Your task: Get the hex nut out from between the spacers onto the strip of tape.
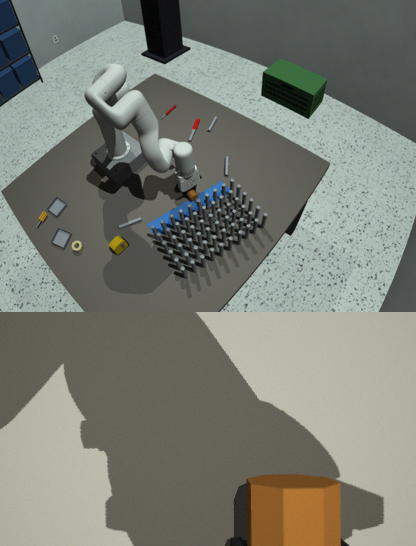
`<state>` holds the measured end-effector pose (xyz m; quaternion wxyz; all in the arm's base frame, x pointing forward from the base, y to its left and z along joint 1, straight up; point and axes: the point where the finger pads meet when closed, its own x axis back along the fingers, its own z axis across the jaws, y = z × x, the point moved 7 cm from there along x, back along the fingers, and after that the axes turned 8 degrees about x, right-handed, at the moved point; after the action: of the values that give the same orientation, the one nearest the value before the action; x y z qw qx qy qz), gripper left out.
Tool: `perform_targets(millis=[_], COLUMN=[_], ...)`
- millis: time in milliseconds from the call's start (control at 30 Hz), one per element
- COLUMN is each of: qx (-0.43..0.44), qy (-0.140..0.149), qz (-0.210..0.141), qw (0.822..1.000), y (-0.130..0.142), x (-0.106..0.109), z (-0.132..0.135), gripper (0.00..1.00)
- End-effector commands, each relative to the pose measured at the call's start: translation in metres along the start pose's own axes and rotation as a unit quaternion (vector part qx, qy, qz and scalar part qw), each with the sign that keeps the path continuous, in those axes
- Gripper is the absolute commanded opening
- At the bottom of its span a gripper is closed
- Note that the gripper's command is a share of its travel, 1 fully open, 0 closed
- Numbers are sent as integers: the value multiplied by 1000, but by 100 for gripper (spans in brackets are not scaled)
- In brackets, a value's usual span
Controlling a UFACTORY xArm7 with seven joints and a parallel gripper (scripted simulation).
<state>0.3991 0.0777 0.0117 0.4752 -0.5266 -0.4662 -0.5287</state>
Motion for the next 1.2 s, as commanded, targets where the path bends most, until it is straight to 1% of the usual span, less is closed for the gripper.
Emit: perform_targets(millis=[0,400,467,967,1033,1167], qx=[0,0,0,0,0,0], qy=[0,0,0,0,0,0], qz=[-2,-2,-2,-2,-2,-2], qw=[1000,1000,1000,1000,1000,1000], y=[-5,-30,-30,-69,-69,-79], x=[1,1,1,1,1,1], z=[1,5,5,10,10,11], gripper=[0,0,0,0,0,0])
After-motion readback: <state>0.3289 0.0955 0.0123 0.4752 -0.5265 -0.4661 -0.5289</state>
